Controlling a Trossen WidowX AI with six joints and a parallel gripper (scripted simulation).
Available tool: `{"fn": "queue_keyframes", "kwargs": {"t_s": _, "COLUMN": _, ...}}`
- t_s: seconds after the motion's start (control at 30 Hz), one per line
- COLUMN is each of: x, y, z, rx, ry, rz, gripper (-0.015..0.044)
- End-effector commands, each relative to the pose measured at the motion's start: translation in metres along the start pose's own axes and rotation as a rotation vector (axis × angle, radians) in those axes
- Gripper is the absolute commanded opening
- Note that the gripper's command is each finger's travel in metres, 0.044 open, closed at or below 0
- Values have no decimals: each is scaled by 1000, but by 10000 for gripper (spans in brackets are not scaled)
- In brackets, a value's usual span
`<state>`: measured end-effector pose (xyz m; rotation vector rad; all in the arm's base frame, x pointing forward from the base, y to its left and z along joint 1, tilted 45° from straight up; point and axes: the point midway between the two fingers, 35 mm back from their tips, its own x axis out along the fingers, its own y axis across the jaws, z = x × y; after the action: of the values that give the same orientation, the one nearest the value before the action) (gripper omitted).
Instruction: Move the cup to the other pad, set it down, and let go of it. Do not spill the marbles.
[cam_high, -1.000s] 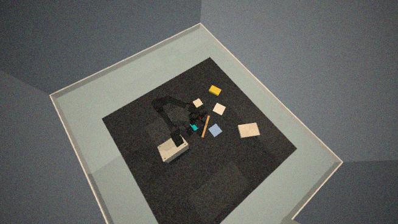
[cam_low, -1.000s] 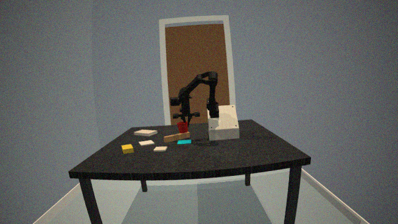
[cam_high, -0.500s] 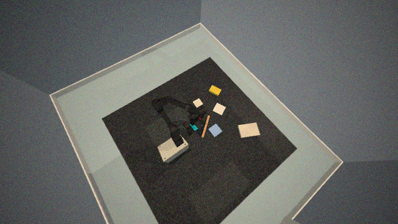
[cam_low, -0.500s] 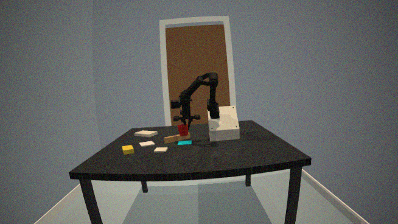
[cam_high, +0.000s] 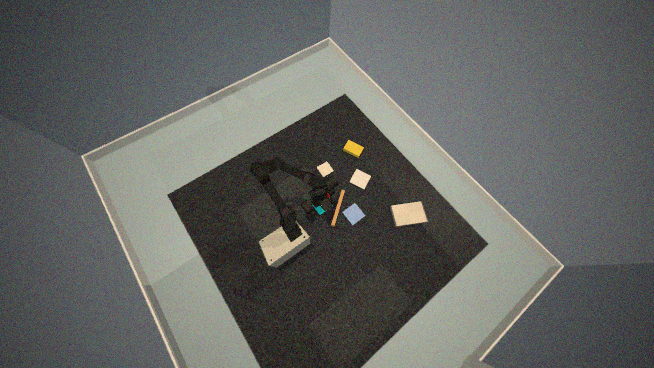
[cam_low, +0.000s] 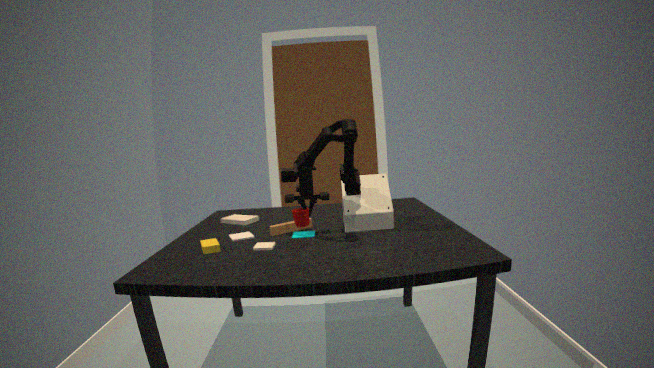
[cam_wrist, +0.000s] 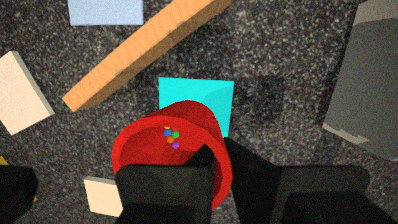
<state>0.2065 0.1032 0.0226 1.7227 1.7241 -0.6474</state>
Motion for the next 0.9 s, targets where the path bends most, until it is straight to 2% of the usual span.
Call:
{"fn": "queue_keyframes", "kwargs": {"t_s": 0.0, "x": 6, "y": -2, "z": 0, "rx": 9, "ry": 5, "rz": -9, "gripper": 0}}
{"fn": "queue_keyframes", "kwargs": {"t_s": 0.87, "x": 33, "y": -5, "z": -2, "rx": 10, "ry": 8, "rz": -9, "gripper": 0}}
